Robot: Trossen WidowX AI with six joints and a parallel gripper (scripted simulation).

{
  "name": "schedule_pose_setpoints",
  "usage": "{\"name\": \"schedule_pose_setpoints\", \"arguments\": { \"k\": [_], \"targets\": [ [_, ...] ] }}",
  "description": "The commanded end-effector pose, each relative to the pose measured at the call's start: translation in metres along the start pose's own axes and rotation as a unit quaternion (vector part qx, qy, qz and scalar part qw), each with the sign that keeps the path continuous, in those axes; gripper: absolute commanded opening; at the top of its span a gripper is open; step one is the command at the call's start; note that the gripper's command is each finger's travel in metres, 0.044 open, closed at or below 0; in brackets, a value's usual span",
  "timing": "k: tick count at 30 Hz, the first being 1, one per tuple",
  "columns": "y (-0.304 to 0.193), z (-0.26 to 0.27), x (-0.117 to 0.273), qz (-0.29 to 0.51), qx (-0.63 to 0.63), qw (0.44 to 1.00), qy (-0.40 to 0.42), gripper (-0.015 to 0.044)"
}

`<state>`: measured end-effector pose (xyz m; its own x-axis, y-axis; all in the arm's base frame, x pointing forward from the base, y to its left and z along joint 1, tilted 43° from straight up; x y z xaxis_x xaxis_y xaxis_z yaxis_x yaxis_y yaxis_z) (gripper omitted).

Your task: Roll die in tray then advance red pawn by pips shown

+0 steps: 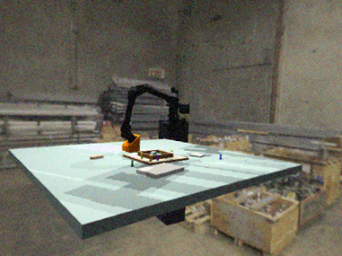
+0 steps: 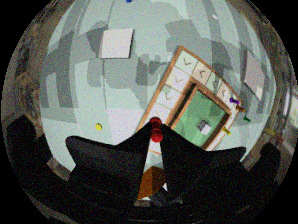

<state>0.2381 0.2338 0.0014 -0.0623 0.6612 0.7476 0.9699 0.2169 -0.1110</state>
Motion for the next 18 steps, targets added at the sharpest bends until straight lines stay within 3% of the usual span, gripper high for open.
{"name": "schedule_pose_setpoints", "arguments": {
  "k": [1, 18],
  "targets": [
    [-0.012, 0.001, -0.003, -0.001, -0.003, 1.0, 0.004, 0.0],
    [-0.07, -0.003, -0.027, 0.001, -0.003, 1.0, 0.002, 0.0]
  ]
}}
Point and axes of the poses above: the point midway between the two fingers, 35 mm back from their tips, its own x axis back along the fingers, its own z axis across the jaws, y = z × x, the point moved 7 cm from there along x, back along the fingers, and after that the axes turned 12 degrees about -x, right-handed, at the moved point
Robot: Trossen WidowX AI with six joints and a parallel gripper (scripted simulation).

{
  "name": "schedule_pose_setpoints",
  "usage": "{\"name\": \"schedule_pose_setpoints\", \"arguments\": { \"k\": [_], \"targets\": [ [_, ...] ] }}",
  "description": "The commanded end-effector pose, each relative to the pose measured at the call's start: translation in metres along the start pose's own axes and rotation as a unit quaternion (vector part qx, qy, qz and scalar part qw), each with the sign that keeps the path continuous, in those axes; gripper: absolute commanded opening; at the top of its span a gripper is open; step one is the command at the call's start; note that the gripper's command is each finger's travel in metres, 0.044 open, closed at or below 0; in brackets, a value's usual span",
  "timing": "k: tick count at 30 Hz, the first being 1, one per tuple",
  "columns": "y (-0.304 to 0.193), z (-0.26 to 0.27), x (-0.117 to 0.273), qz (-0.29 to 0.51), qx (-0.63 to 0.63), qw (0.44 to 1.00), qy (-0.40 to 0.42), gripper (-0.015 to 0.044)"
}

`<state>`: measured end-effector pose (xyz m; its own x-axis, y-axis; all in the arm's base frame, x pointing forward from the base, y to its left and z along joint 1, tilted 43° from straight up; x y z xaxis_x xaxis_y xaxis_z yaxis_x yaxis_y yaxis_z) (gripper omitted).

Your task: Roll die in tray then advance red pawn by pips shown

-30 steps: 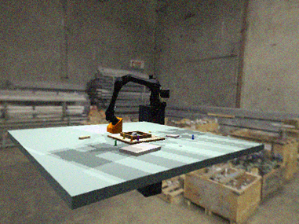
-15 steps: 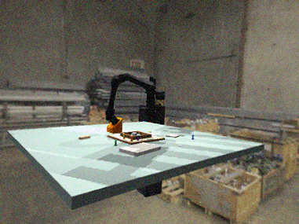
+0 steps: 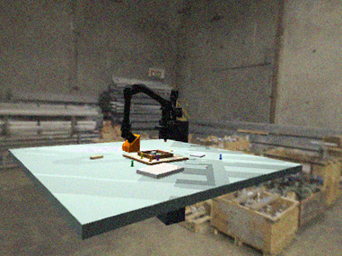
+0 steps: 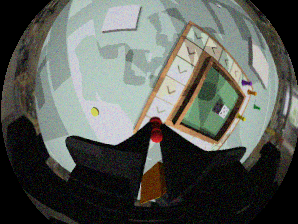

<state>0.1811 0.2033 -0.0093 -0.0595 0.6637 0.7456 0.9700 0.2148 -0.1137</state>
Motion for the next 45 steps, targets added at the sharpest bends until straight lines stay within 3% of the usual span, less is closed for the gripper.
{"name": "schedule_pose_setpoints", "arguments": {
  "k": [1, 12, 23, 40, 45],
  "targets": [
    [-0.013, -0.002, -0.004, 0.0, -0.003, 1.0, 0.003, 0.0],
    [-0.048, -0.011, -0.022, 0.001, -0.002, 1.0, -0.001, 0.0],
    [-0.049, -0.011, -0.057, 0.001, -0.003, 1.0, -0.001, 0.0],
    [-0.049, -0.011, -0.075, 0.001, -0.003, 1.0, -0.002, 0.0],
    [-0.049, -0.011, -0.07, 0.001, -0.006, 1.0, 0.002, 0.0131]
  ]
}}
Point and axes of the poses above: the point midway between the two fingers, 35 mm back from their tips, its own x axis back along the fingers, its own z axis across the jaws, y = z × x, the point moved 7 cm from there along x, back along the fingers, and after that the axes turned 12 degrees about -x, right-handed, at the moved point
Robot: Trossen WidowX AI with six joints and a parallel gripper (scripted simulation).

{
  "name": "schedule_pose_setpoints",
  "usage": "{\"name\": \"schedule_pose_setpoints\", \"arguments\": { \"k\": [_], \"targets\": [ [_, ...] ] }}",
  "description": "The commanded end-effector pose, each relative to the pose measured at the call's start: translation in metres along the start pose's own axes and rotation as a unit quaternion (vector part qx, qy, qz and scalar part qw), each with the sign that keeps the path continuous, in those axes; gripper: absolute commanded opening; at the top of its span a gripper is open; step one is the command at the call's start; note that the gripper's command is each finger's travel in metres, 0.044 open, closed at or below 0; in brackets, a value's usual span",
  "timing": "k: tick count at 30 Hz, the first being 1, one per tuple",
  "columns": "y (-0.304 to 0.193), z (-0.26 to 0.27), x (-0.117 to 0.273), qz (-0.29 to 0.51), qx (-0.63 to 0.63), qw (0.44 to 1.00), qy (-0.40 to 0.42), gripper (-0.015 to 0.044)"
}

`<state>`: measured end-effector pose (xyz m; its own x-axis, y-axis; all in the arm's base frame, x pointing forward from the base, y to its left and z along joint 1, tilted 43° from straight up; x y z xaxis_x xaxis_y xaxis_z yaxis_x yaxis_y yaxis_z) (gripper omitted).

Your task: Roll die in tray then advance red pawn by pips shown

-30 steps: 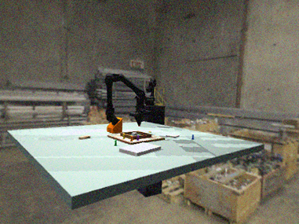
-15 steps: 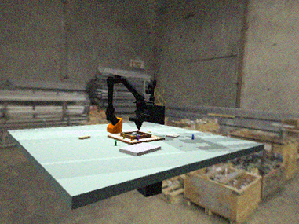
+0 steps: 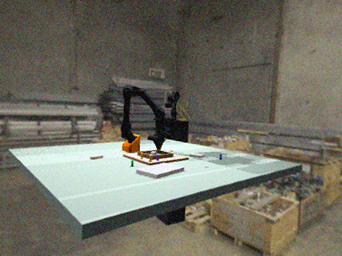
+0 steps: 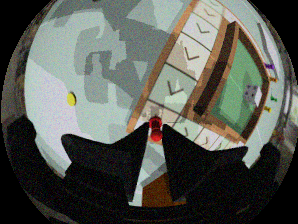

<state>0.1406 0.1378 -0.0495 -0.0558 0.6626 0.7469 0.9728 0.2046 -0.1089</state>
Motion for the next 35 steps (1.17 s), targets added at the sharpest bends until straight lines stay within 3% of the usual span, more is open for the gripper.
{"name": "schedule_pose_setpoints", "arguments": {
  "k": [1, 5, 9, 12, 16, 24, 35],
  "targets": [
    [0.0, 0.0, 0.001, 0.0, -0.001, 1.0, 0.0, 0.0157],
    [0.0, 0.0, 0.003, 0.0, 0.0, 1.0, 0.0, 0.0262],
    [0.0, 0.001, 0.048, 0.0, 0.003, 1.0, -0.002, 0.0367],
    [0.0, 0.001, 0.051, 0.0, 0.003, 1.0, -0.002, 0.044],
    [0.003, -0.015, 0.067, 0.0, -0.022, 1.0, -0.002, 0.044],
    [-0.001, -0.111, 0.132, 0.0, -0.148, 0.989, -0.005, 0.044],
    [0.002, -0.1, 0.127, 0.0, -0.133, 0.991, -0.001, 0.044]
  ]
}}
Point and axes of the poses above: the point midway between the two fingers, 35 mm back from their tips, its own x axis back along the fingers, its own z axis across the jaws, y = z × x, the point moved 7 cm from there along x, back along the fingers, and after that the axes turned 12 degrees about -x, right-handed, at the moved point
